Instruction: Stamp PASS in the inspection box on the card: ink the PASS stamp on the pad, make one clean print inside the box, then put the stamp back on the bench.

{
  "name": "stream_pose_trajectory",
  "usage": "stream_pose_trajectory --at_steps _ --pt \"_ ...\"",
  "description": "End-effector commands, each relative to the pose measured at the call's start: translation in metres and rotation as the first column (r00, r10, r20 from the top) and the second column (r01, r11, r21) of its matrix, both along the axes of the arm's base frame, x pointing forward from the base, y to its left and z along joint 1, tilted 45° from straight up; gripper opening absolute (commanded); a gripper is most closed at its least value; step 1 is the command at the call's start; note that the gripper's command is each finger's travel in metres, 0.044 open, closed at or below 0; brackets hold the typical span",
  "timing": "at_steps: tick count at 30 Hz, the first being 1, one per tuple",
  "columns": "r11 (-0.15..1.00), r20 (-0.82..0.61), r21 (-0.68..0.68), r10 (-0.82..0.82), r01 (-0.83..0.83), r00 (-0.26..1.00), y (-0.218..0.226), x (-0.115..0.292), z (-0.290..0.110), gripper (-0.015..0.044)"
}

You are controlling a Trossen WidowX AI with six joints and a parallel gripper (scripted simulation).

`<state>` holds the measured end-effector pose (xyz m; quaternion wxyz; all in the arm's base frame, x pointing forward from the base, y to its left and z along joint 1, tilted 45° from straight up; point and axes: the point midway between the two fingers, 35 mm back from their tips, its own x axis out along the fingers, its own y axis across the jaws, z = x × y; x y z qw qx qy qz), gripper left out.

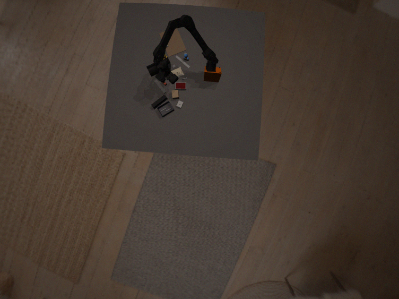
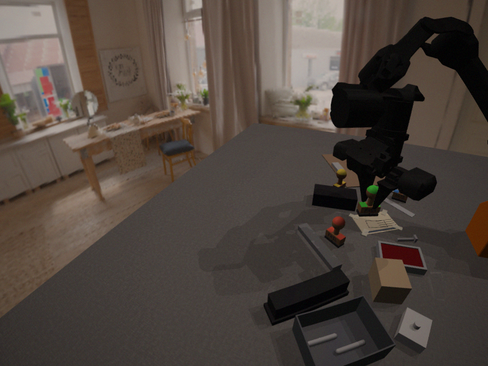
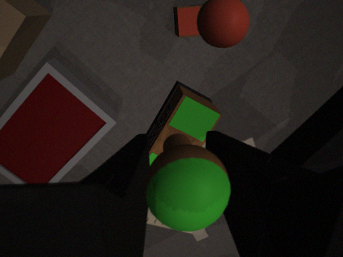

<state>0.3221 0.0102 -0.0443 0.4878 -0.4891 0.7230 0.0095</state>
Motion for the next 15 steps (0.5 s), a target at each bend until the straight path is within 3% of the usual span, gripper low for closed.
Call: stream_pose_trajectory --at_steps 1,15 --pt "1.0 -0.001 0.002 -0.004 0.004 1.0 0.011 0.005 -0.013 0.0" --pt "1.0 0.001 0.001 -0.006 0.006 1.0 0.025 0.015 -0.039 0.0"
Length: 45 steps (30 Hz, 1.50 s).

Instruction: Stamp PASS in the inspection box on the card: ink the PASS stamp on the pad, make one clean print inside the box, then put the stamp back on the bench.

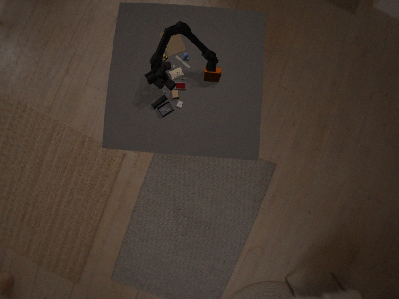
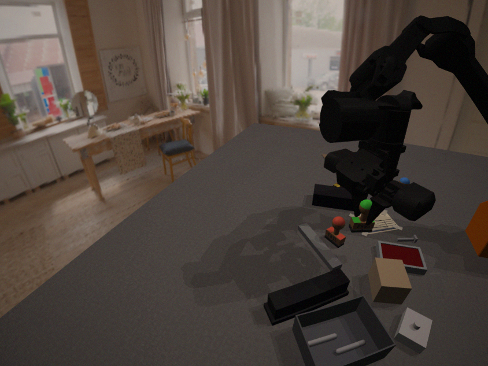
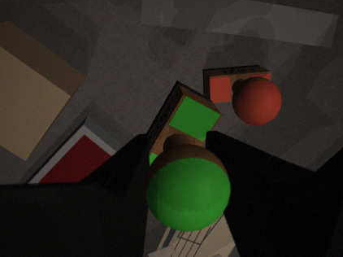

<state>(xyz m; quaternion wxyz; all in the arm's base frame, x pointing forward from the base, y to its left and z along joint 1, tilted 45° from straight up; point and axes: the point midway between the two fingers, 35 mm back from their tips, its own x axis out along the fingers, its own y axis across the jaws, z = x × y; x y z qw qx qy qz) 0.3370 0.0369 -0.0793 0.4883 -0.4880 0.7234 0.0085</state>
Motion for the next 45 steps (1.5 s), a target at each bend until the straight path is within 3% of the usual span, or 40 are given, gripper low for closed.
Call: stream_pose_trajectory --at_steps 1,41,45 --pt "1.0 0.0 0.001 -0.003 0.003 1.0 -0.003 0.0 -0.005 0.0" --pt "1.0 0.0 -0.003 -0.004 0.004 1.0 -0.046 -0.004 -0.048 0.0" --pt "1.0 0.01 0.003 -0.013 0.013 1.0 -0.046 -0.002 -0.046 0.0105"
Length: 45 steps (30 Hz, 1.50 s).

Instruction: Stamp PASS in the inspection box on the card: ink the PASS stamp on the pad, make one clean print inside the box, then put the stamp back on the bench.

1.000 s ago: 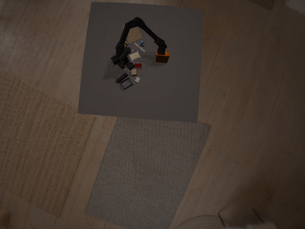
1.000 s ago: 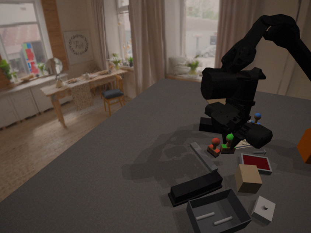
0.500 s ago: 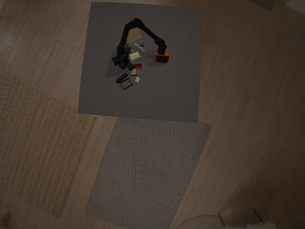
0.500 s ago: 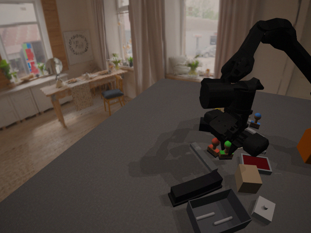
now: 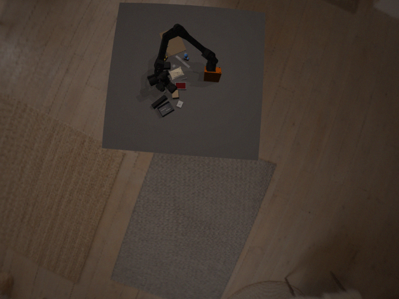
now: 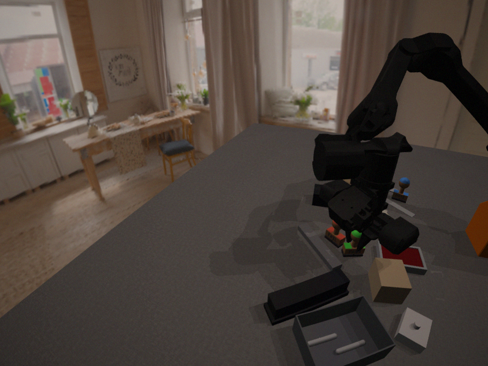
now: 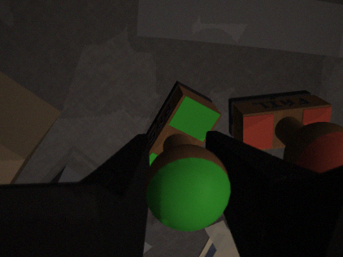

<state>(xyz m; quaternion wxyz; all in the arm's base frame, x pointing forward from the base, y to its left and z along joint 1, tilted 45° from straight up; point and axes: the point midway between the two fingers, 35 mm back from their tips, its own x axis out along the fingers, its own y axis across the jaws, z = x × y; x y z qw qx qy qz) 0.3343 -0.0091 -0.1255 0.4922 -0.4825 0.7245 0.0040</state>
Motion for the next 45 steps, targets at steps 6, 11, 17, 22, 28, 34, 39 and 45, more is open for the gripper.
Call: stream_pose_trajectory --at_steps 6,11,17,22,28,34,39,45 --pt "1.0 0.001 0.0 0.0 0.0 1.0 0.0 0.0 0.0 0.0254" --pt "1.0 0.0 0.004 0.003 -0.003 1.0 0.018 0.005 0.015 0.0254" --pt "1.0 -0.009 0.0 0.01 -0.01 1.0 0.083 0.006 0.081 0.0254" --pt "1.0 -0.009 0.0 0.01 -0.01 1.0 0.085 0.006 0.083 0.0254" --pt "1.0 -0.009 0.0 0.01 -0.01 1.0 0.085 0.006 0.083 0.0254" --pt "1.0 -0.009 0.0 0.01 -0.01 1.0 0.085 0.006 0.083 0.0254" --pt "1.0 -0.011 -0.002 0.017 -0.017 1.0 0.085 0.006 0.083 0.0254" --pt "1.0 -0.011 -0.002 0.017 -0.017 1.0 0.085 0.006 0.083 0.0254"
